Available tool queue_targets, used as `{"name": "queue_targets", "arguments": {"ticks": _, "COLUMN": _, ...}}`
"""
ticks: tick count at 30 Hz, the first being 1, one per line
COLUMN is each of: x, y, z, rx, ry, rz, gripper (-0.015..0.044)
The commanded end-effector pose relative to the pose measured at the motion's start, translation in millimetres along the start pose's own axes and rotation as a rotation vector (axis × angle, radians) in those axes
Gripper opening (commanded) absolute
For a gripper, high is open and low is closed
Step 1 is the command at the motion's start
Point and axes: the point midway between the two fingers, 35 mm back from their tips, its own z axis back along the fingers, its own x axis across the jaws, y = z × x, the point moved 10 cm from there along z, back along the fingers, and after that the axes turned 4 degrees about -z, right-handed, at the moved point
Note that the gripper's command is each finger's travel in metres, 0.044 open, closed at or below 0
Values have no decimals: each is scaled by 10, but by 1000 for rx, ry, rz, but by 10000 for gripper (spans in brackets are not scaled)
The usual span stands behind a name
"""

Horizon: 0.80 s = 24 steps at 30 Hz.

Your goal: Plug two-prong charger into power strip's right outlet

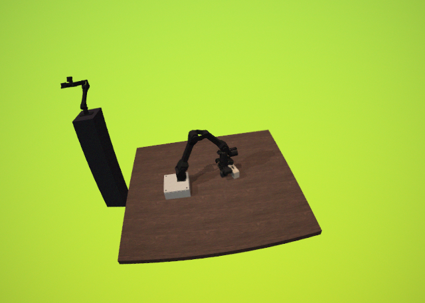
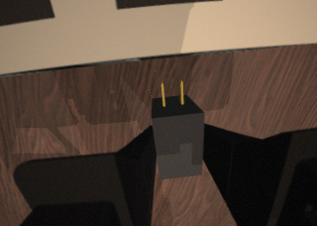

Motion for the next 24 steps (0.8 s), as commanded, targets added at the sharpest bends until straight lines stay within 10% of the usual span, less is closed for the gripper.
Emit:
{"name": "queue_targets", "arguments": {"ticks": 1, "x": 17, "y": -49, "z": -5, "rx": 2, "ry": -5, "rz": -7, "gripper": 0}}
{"name": "queue_targets", "arguments": {"ticks": 24, "x": 26, "y": -66, "z": -4, "rx": 2, "ry": -5, "rz": -7, "gripper": 0}}
